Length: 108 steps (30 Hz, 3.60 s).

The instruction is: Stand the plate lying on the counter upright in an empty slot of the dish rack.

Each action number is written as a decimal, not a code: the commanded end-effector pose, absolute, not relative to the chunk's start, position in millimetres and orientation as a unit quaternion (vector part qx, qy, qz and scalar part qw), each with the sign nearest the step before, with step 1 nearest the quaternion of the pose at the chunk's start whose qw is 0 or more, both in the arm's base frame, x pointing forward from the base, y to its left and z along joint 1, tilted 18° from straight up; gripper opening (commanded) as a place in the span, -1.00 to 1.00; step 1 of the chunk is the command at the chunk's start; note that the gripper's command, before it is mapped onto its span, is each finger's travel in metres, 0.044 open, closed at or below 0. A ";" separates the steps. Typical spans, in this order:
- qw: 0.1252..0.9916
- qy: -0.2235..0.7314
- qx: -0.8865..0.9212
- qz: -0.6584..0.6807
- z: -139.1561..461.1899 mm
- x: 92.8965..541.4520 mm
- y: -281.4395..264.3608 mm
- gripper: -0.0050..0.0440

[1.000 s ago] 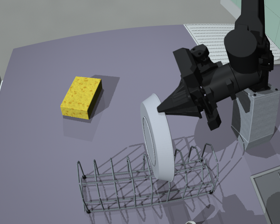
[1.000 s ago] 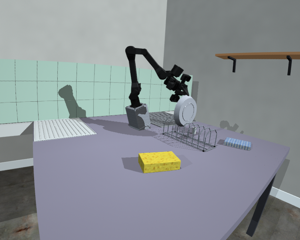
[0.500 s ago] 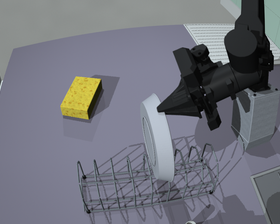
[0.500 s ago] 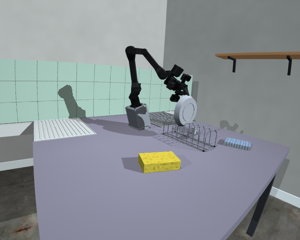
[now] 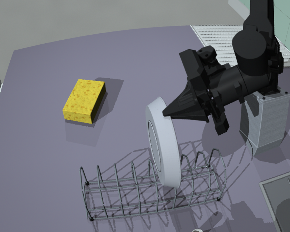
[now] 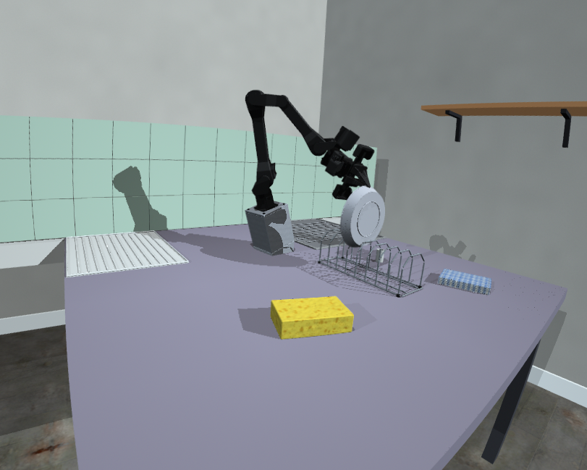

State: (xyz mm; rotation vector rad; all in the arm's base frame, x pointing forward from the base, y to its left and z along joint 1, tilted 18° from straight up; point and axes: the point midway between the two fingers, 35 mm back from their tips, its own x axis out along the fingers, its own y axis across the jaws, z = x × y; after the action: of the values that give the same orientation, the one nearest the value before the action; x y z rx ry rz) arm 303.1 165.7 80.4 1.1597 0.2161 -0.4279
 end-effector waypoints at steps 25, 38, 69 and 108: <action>0.810 0.079 0.553 -0.177 82.2 303.7 166.2 -0.80; 0.810 0.079 0.553 -0.177 78.1 303.7 164.5 -0.80; 0.810 0.078 0.554 -0.177 66.3 304.6 160.0 -0.80; 0.810 0.079 0.554 -0.177 50.6 304.8 153.9 -0.80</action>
State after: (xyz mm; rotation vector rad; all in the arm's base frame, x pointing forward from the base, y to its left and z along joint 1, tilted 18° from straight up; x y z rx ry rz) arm 305.0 154.4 52.7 1.1866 0.1653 -0.3800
